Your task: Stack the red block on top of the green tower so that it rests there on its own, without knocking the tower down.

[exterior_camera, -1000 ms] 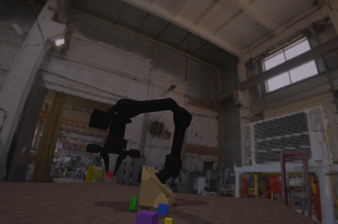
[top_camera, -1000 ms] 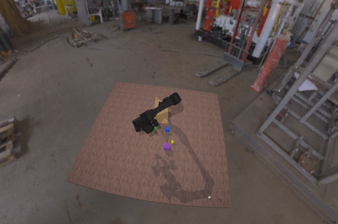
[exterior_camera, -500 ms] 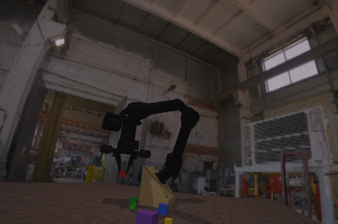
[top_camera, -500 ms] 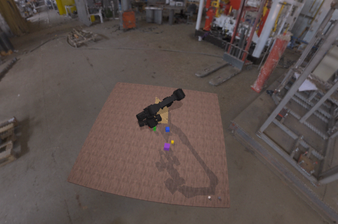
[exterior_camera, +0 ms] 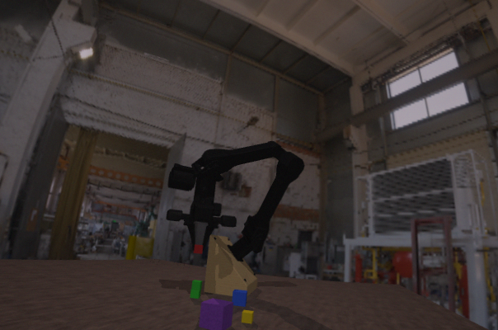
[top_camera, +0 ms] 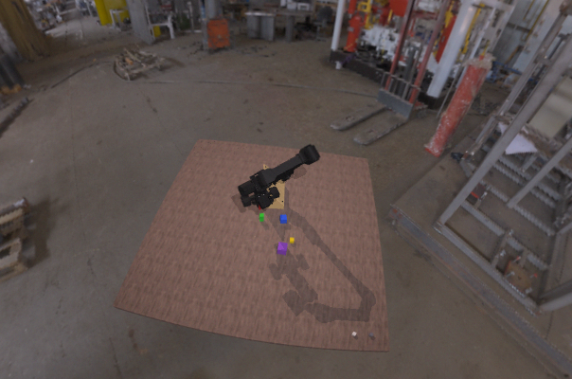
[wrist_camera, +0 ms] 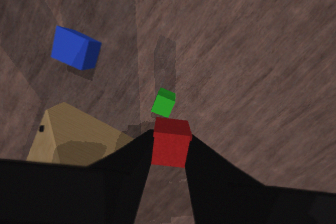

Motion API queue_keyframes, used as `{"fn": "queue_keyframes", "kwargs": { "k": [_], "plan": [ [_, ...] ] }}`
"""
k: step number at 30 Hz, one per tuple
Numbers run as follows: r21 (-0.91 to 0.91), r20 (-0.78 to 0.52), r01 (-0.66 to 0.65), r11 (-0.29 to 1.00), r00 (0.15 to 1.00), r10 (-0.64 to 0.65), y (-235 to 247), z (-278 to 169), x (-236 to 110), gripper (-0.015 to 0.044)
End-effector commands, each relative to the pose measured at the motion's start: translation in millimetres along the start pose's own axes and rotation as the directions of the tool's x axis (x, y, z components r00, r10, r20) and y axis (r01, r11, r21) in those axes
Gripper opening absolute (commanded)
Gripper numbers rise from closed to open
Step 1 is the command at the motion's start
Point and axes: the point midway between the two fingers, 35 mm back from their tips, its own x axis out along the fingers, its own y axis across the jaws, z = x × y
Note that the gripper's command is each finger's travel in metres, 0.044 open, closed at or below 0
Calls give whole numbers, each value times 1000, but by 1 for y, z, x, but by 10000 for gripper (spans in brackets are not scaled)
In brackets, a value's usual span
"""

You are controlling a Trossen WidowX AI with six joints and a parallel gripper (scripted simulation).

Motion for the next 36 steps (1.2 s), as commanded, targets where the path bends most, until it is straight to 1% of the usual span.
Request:
{"fn": "queue_keyframes", "kwargs": {
  "k": [1, 10, 17, 23, 36],
  "plan": [
    [-7, 0, 8, 1000, 1000, -8, 6, -3, 1, 0],
    [-8, 1, 7, 1000, 1000, -7, 6, -3, 42, 0],
    [-8, 1, 7, 1000, 1000, -7, 5, -5, 49, 0],
    [-8, 2, 6, 1000, 1000, -6, 6, -5, 72, 0],
    [-8, 2, 6, 1000, 1000, -6, 6, -5, 75, 0]
  ]
}}
